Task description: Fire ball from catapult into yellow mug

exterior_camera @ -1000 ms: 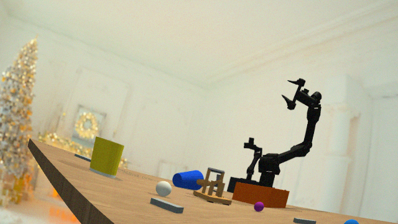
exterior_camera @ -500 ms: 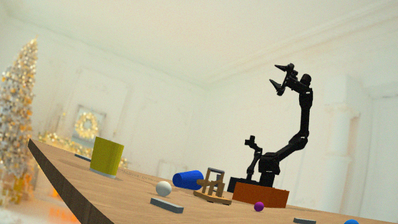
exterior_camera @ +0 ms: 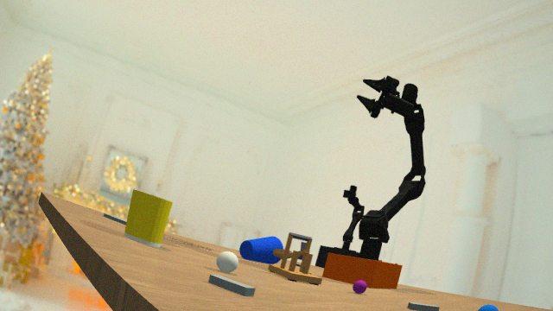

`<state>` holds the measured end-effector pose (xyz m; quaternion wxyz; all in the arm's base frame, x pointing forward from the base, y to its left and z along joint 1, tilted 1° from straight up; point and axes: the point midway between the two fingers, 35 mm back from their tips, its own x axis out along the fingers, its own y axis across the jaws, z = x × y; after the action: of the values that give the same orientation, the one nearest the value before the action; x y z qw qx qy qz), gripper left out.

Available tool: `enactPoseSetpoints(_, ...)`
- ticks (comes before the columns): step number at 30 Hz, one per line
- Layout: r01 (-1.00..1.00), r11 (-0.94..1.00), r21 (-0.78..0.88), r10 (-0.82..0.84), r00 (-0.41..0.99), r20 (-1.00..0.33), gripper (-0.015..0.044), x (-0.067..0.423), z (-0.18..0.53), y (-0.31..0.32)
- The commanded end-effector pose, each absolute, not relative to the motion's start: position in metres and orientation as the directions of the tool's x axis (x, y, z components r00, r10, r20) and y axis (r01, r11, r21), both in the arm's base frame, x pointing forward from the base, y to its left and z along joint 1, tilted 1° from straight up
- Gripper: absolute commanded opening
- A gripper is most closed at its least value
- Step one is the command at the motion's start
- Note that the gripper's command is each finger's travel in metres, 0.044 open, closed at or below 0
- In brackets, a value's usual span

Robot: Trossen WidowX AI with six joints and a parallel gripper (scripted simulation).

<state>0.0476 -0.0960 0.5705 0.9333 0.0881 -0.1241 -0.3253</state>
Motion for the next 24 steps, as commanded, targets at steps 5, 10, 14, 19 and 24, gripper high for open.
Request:
enactPoseSetpoints(5,0.565,0.825,0.030,-0.566,0.823,0.057,0.0440,0.111,0.551,-0.086)
enactPoseSetpoints(10,0.523,0.847,-0.096,-0.527,0.850,-0.020,0.0440,0.147,0.534,-0.078)
enactPoseSetpoints(14,0.473,0.860,-0.191,-0.495,0.865,-0.085,0.0440,0.175,0.519,-0.072)
enactPoseSetpoints(19,0.386,0.870,-0.306,-0.451,0.875,-0.177,0.0440,0.210,0.496,-0.063)
enactPoseSetpoints(24,0.277,0.871,-0.406,-0.405,0.872,-0.274,0.0440,0.243,0.469,-0.052)
